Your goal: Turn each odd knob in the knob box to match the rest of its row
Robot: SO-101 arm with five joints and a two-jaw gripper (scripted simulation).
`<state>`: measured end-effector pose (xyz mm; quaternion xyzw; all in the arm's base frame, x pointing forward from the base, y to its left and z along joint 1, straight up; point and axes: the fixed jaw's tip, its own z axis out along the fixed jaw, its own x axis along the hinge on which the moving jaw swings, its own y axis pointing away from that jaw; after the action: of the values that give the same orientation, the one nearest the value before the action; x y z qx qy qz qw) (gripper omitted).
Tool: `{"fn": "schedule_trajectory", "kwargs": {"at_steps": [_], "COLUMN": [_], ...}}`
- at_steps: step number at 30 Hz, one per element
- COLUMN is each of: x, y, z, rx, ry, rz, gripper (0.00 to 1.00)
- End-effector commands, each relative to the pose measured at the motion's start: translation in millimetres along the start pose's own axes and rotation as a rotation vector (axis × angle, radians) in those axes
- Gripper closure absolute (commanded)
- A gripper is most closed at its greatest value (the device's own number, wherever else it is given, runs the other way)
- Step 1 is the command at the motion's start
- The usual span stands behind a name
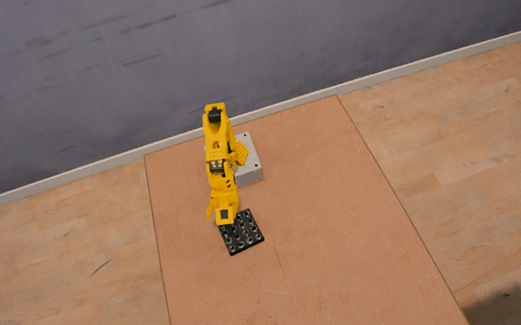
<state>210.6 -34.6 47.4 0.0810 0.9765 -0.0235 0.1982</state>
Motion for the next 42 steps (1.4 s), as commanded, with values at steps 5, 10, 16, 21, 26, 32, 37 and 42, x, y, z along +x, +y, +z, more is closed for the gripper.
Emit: {"fn": "schedule_trajectory", "kwargs": {"at_steps": [5,10,16,21,26,32,37,42], "x": [-3.8,-8.7,-10.5,-10.5,-10.5,-10.5,-10.5,-10.5], "y": [1.8,3.4,4.0,4.0,4.0,4.0,4.0,4.0], "z": [1.2,1.4,1.4,1.4,1.4,1.4,1.4,1.4], "rx": [-0.004,-0.007,-0.008,-0.008,-0.008,-0.008,-0.008,-0.008], "ry": [-0.011,-0.029,-0.035,-0.035,-0.035,-0.035,-0.035,-0.035], "rz": [0.000,-0.007,-0.010,-0.010,-0.010,-0.010,-0.010,-0.010], "gripper": [0.60,0.60,0.60,0.60,0.60,0.60,0.60,0.60]}}
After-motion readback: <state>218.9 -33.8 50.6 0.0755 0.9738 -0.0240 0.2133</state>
